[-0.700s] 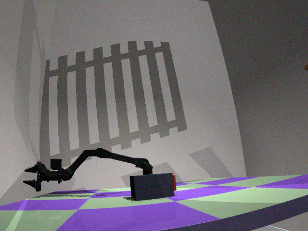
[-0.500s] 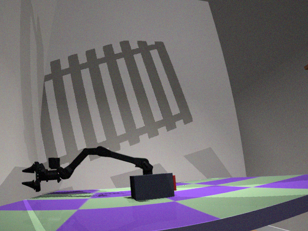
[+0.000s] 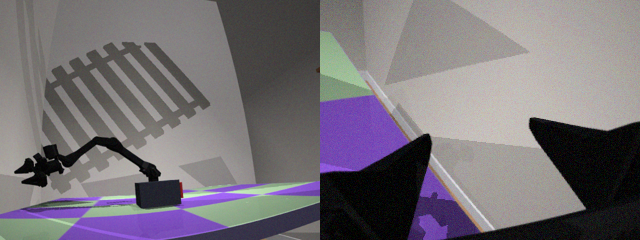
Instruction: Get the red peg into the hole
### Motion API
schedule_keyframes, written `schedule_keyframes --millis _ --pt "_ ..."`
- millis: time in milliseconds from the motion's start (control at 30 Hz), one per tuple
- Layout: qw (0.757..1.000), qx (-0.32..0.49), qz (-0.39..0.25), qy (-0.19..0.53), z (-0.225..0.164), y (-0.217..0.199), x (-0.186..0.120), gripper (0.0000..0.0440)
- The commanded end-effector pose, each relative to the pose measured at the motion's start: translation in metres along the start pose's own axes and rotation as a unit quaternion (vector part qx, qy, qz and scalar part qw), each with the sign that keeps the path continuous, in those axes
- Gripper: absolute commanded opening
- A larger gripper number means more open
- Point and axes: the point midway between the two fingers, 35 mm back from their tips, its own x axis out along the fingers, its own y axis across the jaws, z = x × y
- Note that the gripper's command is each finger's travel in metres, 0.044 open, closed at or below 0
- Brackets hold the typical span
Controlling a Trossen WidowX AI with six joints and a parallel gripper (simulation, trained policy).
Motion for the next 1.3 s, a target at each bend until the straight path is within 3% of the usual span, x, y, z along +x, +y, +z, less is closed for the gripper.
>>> schedule_keyframes --millis 0,233,500,900,1267 --pt "0.998 0.035 0.043 0.020 0.029 0.041 -0.002 0.0440" --pt "0.984 0.102 0.128 0.066 0.092 0.130 -0.026 0.0440" --pt "0.955 0.169 0.207 0.131 0.161 0.230 -0.087 0.0440" --pt "0.901 0.235 0.277 0.236 0.225 0.347 -0.222 0.0440" --pt "0.851 0.263 0.289 0.350 0.224 0.407 -0.360 0.0440"
